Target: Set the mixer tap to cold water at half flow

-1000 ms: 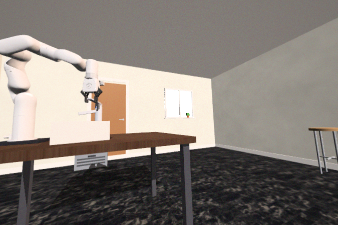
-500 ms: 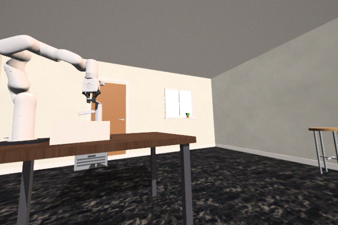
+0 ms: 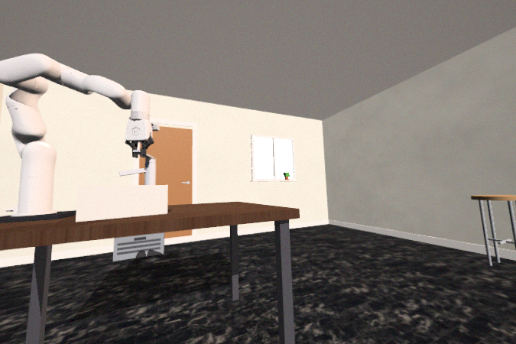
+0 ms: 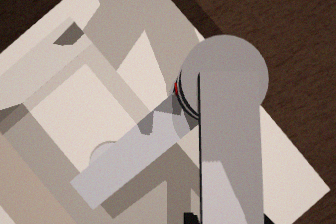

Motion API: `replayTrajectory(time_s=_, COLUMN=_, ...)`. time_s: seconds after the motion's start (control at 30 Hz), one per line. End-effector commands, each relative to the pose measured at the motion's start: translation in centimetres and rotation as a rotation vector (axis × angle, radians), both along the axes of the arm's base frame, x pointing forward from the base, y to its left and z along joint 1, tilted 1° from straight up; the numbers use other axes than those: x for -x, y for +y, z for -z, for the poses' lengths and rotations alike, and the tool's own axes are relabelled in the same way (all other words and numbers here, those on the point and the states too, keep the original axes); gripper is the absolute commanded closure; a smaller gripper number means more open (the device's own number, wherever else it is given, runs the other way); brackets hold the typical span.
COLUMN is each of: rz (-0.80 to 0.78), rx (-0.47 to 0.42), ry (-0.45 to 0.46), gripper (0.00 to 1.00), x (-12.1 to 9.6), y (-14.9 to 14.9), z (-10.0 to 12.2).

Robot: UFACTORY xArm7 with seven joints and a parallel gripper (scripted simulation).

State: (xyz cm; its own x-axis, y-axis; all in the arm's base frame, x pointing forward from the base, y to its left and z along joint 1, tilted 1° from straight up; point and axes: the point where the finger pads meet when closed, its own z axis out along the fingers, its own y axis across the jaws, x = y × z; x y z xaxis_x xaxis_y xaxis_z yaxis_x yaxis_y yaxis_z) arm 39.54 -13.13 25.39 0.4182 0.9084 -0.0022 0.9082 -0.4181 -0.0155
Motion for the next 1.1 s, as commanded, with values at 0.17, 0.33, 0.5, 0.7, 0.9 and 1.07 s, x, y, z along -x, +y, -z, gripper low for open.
replayTrajectory(time_s=0.17, rz=0.0, rx=0.001, ry=-0.004, gripper=1.0, x=-0.1, y=-0.01, z=-0.15)
replayTrajectory(time_s=0.33, rz=0.0, rx=0.001, ry=-0.004, gripper=1.0, x=-0.1, y=-0.01, z=-0.15)
replayTrajectory(time_s=0.5, rz=0.0, rx=0.001, ry=-0.004, gripper=1.0, x=-0.12, y=0.02, z=-0.28)
replayTrajectory(time_s=0.7, rz=0.0, rx=0.001, ry=-0.004, gripper=1.0, x=-0.23, y=0.25, z=-1.0)
replayTrajectory(time_s=0.9, rz=0.0, rx=0.001, ry=-0.004, gripper=1.0, x=-0.24, y=0.26, z=-1.02)
replayTrajectory(time_s=1.07, rz=0.0, rx=0.001, ry=-0.004, gripper=0.32, x=-0.24, y=0.26, z=-1.02)
